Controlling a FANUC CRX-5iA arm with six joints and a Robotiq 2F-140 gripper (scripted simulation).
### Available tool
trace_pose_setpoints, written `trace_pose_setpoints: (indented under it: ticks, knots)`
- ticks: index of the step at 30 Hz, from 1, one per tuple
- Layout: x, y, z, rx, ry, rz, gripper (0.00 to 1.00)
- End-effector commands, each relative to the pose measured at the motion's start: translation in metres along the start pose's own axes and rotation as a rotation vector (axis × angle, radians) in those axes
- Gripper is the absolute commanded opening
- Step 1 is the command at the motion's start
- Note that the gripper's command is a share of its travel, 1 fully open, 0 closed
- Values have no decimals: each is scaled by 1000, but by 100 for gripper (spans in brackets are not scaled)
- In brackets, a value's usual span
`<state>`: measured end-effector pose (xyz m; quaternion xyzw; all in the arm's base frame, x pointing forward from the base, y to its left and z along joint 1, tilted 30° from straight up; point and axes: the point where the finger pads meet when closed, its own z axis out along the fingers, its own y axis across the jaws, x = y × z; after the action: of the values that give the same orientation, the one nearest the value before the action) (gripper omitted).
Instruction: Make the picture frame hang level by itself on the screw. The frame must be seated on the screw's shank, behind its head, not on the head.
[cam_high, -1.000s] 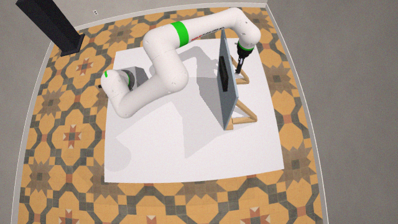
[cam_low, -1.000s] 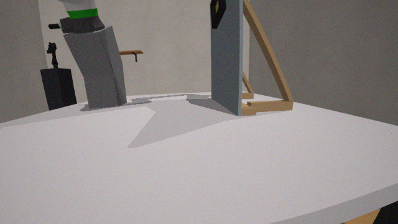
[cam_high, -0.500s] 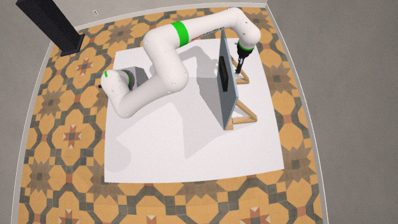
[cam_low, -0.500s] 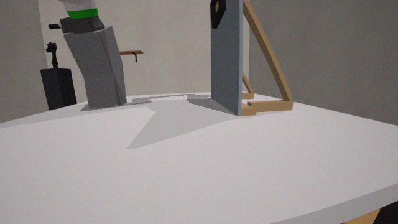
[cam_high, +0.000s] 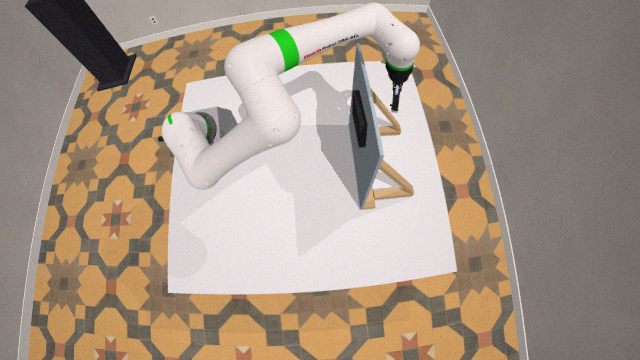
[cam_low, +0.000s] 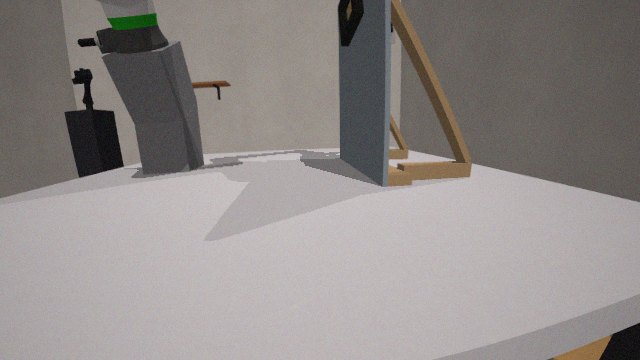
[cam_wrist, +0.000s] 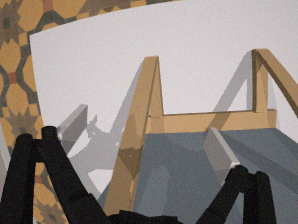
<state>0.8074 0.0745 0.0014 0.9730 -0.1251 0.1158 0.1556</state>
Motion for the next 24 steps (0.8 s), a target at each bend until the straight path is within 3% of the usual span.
trace_pose_setpoints:
  ticks: [1, 7, 16, 18, 24]
  knots:
    - [0, 0, 0, 0, 1, 0, 100]
    - [1, -18, 1, 46, 20, 3, 100]
    - [-3, -115, -8, 308, 118, 44, 100]
    - [-3, -115, -8, 308, 118, 44, 100]
    - [-5, -145, -17, 398, 149, 66, 100]
